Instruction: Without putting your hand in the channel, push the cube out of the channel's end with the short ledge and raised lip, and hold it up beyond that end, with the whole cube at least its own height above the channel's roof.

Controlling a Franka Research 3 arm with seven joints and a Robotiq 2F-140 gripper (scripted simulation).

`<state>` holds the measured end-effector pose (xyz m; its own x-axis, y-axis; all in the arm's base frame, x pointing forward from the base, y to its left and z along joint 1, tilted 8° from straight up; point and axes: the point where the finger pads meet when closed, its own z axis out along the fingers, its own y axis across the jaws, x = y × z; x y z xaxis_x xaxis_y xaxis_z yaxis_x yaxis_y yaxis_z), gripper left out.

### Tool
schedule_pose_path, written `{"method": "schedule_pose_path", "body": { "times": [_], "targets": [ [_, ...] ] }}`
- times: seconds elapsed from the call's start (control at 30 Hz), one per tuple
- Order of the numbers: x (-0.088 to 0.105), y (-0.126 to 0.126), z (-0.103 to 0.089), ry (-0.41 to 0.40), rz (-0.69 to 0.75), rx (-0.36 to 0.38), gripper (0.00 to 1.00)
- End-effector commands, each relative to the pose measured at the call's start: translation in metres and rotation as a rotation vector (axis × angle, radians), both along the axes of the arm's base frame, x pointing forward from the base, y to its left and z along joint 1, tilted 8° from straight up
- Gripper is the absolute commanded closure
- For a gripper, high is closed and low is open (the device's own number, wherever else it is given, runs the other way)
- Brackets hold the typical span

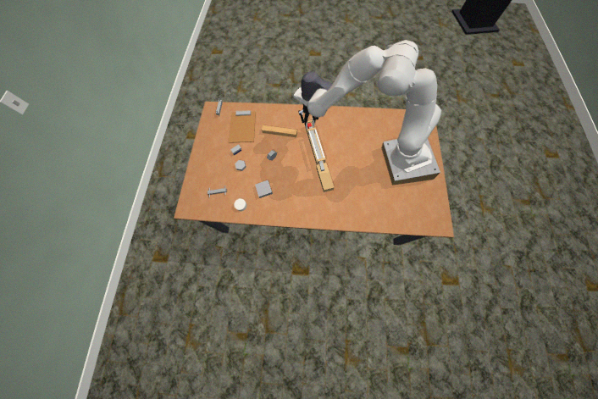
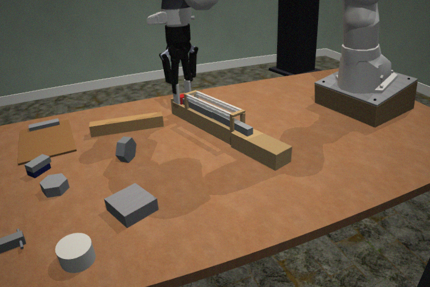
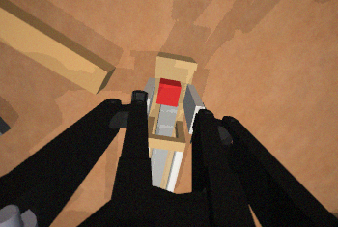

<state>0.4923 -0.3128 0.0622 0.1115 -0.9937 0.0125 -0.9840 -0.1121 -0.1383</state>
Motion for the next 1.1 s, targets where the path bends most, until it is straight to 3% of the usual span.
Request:
{"method": "schedule_pose_path", "body": {
  "times": [0.0, 0.6, 0.63, 1.07],
  "targets": [
    [0.0010, -0.0013, 0.0002, -0.002, -0.003, -0.003, 0.75],
    [0.0010, -0.0013, 0.0002, -0.002, -0.003, -0.003, 0.75],
    [0.0010, -0.0013, 0.0002, -0.002, -0.003, -0.003, 1.00],
    [0.0010, -0.0013, 0.0002, -0.002, -0.003, -0.003, 1.00]
  ]
}}
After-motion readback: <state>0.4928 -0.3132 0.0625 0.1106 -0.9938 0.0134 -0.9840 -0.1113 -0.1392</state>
